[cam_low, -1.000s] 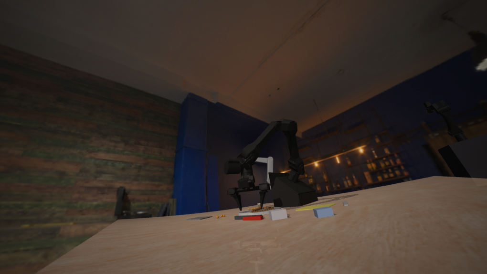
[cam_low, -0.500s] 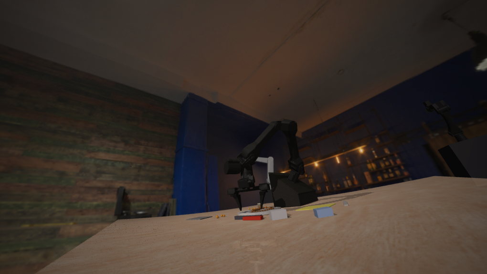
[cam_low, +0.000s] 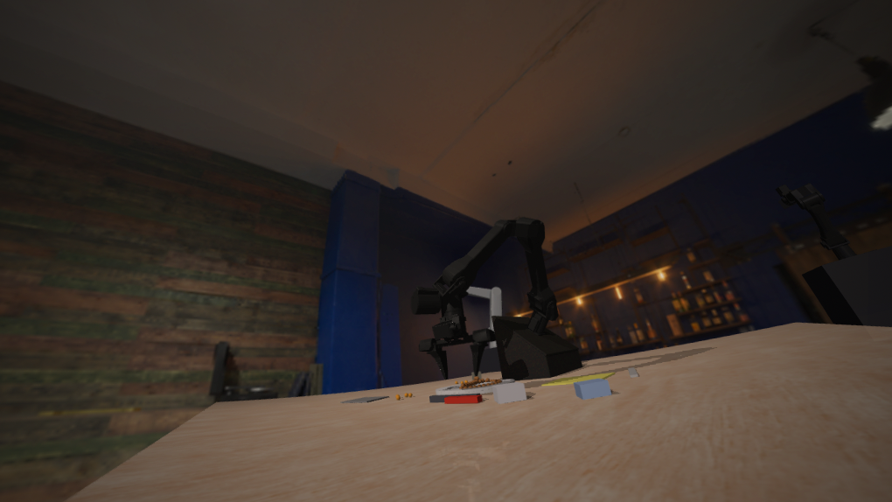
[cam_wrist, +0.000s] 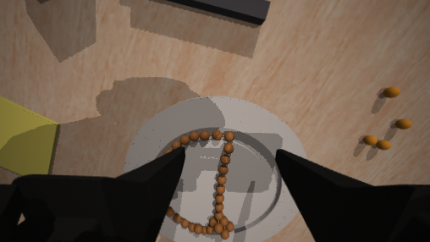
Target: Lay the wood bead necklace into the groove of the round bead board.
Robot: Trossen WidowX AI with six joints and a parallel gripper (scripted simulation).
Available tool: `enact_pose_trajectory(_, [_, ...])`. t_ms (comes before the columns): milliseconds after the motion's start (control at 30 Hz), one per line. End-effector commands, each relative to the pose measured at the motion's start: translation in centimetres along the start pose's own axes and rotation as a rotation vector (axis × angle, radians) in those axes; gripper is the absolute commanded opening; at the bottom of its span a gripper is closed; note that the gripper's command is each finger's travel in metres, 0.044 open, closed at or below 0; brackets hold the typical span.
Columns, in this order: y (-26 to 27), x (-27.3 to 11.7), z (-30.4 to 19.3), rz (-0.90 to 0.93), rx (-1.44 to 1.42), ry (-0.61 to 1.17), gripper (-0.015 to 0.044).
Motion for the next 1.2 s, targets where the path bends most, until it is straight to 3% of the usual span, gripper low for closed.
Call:
enact_pose_trajectory(0, [-0.1, -1.8, -0.7, -0.005, 0.148, -0.003, 0.023])
enact_pose_trajectory(167, [-0.1, -1.8, -0.7, -0.005, 0.148, -0.003, 0.012])
enact_pose_trajectory(1167, [-0.1, 1.7, -0.6, -0.004, 0.146, -0.005, 0.012])
Point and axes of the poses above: the point midway between the two fingers, 35 mm back from their tips, its own x axis out along the fingers, its own y axis across the jaws, z = x × y, the point moved 8 cm from there along -x, back along the fingers, and after that the axes turned 12 degrees about x, right-handed, at the moved point
